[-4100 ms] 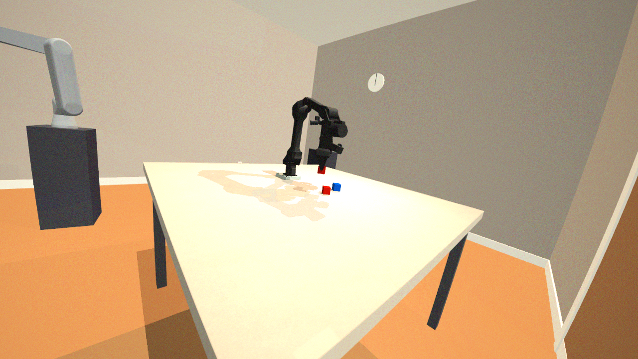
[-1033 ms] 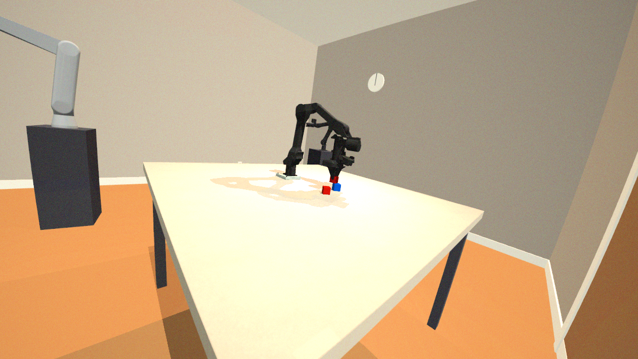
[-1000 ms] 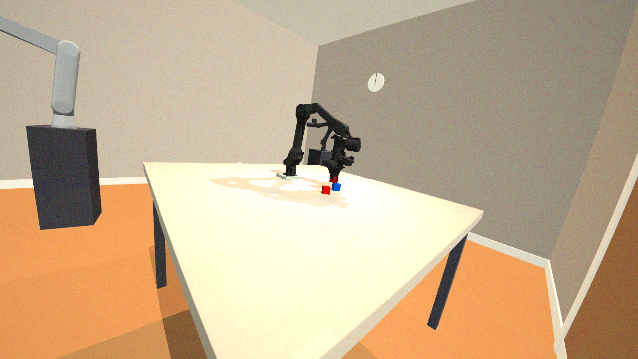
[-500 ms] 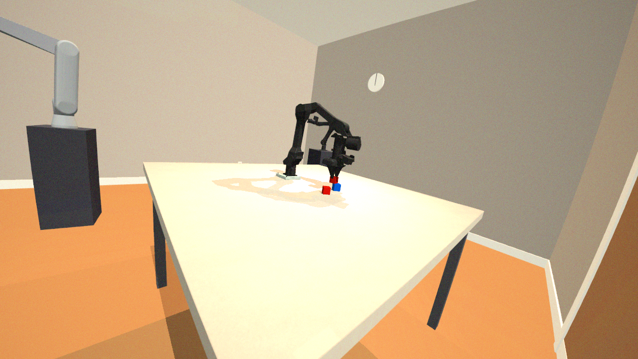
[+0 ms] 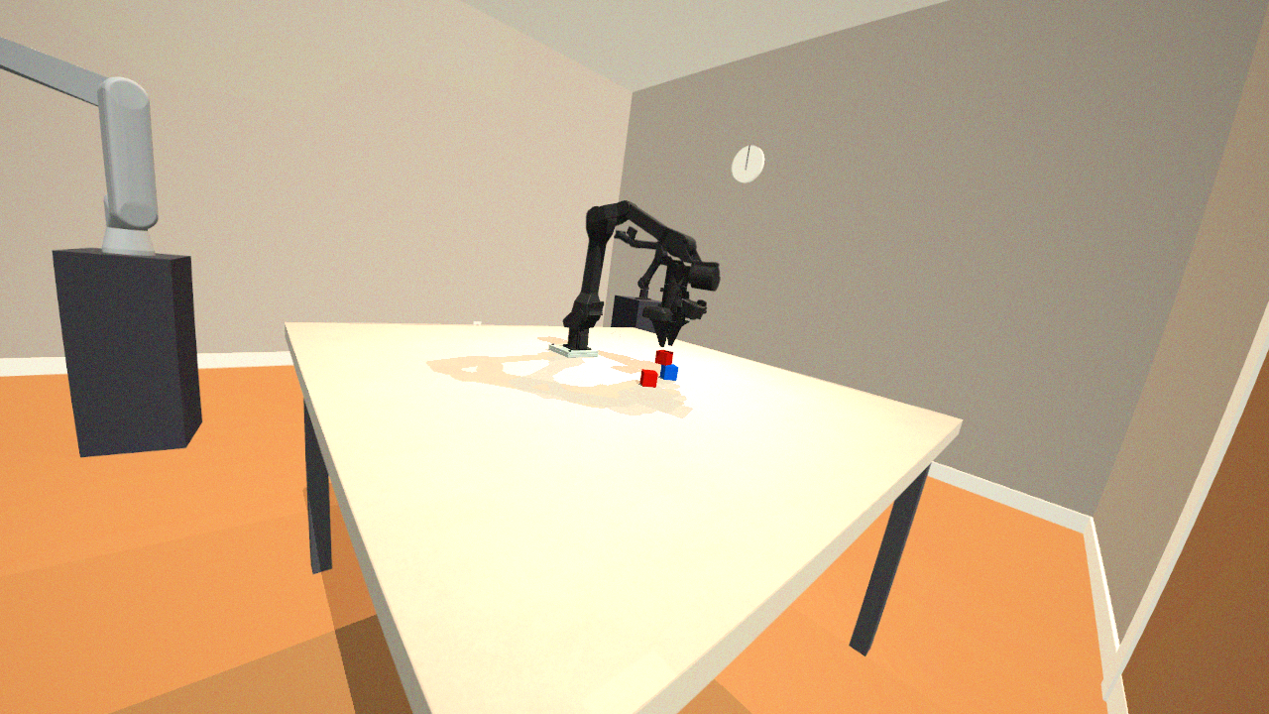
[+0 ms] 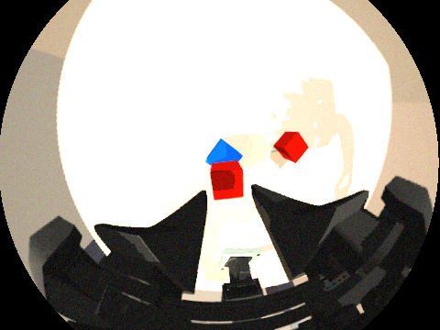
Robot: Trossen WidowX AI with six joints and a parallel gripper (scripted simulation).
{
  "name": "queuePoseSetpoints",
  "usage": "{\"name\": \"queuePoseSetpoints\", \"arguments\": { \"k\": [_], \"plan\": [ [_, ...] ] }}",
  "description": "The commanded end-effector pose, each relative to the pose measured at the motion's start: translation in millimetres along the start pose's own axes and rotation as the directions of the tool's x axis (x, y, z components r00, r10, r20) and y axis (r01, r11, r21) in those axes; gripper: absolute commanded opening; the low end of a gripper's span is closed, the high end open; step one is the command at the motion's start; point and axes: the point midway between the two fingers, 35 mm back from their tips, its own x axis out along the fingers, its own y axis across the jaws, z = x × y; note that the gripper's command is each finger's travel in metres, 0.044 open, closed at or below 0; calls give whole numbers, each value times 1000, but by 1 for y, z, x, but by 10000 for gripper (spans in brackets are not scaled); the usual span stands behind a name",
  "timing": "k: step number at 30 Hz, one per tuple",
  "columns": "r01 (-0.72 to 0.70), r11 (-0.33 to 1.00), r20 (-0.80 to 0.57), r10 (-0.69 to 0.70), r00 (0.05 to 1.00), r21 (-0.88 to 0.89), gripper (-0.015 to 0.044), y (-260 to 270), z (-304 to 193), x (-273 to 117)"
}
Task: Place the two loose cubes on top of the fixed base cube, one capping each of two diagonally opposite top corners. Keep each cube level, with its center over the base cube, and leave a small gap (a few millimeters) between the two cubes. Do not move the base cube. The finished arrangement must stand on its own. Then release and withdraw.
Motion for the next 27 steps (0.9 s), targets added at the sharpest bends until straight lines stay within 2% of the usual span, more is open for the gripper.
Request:
{"name": "queuePoseSetpoints", "arguments": {
  "k": [1, 2, 4, 5, 13, 22, 27],
  "plan": [
    [0, 1000, 3, 0, 1000, 1, 205, 0, 1, -4],
    [0, 1000, 3, 0, 1000, 1, 205, 0, 1, -4],
    [1, 1000, 2, -1, 1000, -24, 258, -3, 2, -3],
    [1, 999, 3, -1, 1000, -54, 265, -8, 4, -5],
    [10, 939, 7, -8, 1000, -345, 265, -50, 18, -23],
    [15, 771, 7, -14, 1000, -637, 265, -100, 23, -44],
    [15, 734, 6, -15, 1000, -679, 265, -108, 23, -47]
  ]
}}
